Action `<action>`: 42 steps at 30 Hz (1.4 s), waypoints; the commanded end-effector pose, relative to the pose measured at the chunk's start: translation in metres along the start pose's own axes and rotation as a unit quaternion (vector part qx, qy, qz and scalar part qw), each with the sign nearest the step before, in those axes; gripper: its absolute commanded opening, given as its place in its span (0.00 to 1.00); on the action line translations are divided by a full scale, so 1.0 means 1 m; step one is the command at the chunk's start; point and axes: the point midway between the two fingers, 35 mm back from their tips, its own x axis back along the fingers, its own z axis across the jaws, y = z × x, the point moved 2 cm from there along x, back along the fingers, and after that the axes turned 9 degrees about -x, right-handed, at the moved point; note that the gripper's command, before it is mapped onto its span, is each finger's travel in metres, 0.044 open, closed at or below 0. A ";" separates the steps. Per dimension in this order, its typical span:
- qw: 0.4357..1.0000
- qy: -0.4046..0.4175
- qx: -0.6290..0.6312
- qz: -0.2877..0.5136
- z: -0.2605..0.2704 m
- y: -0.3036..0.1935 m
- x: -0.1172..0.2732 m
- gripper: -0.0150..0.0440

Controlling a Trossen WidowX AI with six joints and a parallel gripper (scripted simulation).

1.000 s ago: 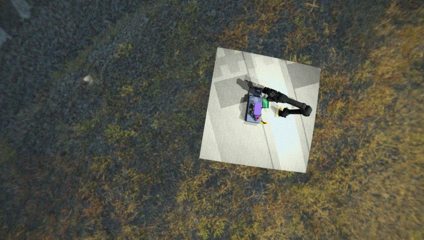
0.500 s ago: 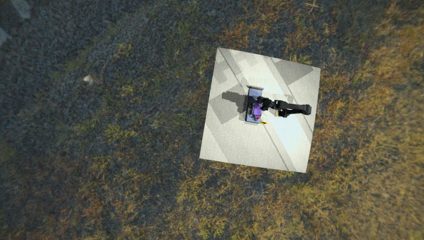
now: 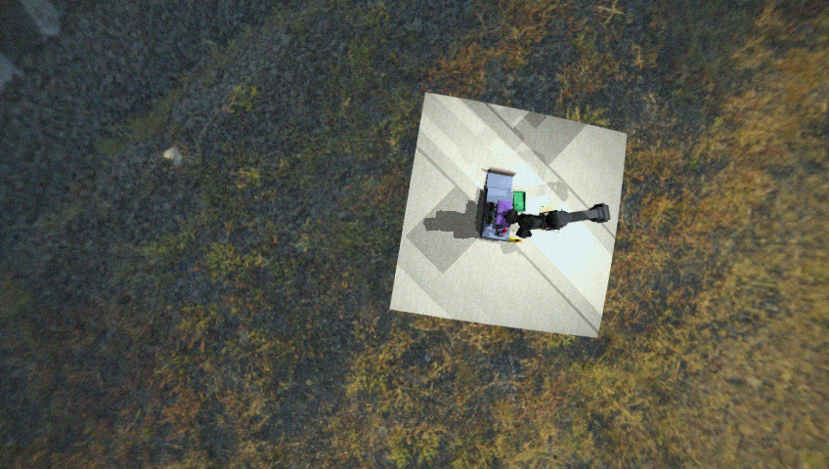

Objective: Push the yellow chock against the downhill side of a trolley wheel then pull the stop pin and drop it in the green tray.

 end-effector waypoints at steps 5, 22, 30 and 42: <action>0.996 0.080 -0.006 -0.045 0.038 0.040 0.014 0.58; 0.959 0.282 0.005 0.004 0.139 0.072 0.028 0.58; 0.959 0.282 0.005 0.004 0.150 0.072 0.008 0.58; 0.959 0.282 0.005 0.004 0.164 0.071 -0.010 0.58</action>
